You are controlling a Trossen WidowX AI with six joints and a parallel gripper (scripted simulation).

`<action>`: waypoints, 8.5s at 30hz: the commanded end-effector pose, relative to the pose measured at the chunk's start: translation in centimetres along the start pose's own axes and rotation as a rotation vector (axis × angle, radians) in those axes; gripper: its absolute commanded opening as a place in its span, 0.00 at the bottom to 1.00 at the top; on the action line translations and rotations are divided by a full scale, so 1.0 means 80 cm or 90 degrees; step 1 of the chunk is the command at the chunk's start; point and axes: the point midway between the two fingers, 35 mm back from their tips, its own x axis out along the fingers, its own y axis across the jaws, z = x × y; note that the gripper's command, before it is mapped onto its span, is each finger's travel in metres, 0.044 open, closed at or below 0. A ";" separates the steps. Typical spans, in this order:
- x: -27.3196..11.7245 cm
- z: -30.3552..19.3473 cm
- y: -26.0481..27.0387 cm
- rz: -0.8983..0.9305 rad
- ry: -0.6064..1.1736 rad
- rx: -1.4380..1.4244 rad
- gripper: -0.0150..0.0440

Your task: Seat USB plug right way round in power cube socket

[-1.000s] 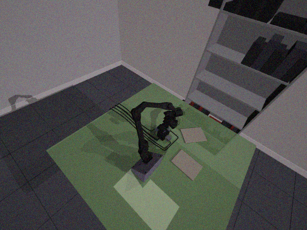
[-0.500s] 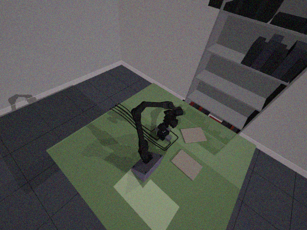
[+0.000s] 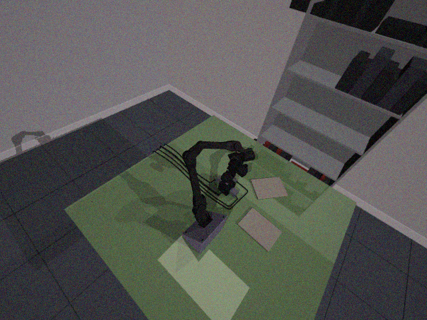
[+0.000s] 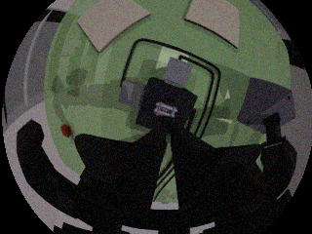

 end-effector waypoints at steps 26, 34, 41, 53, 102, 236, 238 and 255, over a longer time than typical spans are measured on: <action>0.000 0.000 0.000 0.000 0.000 -0.482 0.25; 0.000 0.000 0.000 0.000 0.000 -0.615 0.25; 0.000 0.000 0.000 0.000 0.000 -0.732 0.25; 0.000 0.000 0.000 0.000 0.000 -0.932 0.25; 0.001 0.000 0.000 0.000 0.001 -1.748 0.25; 0.017 -0.009 0.002 0.075 -0.008 -1.845 0.25; 0.017 -0.010 0.002 0.076 -0.008 -1.843 0.25; 0.019 -0.010 0.002 0.078 -0.008 -1.843 0.25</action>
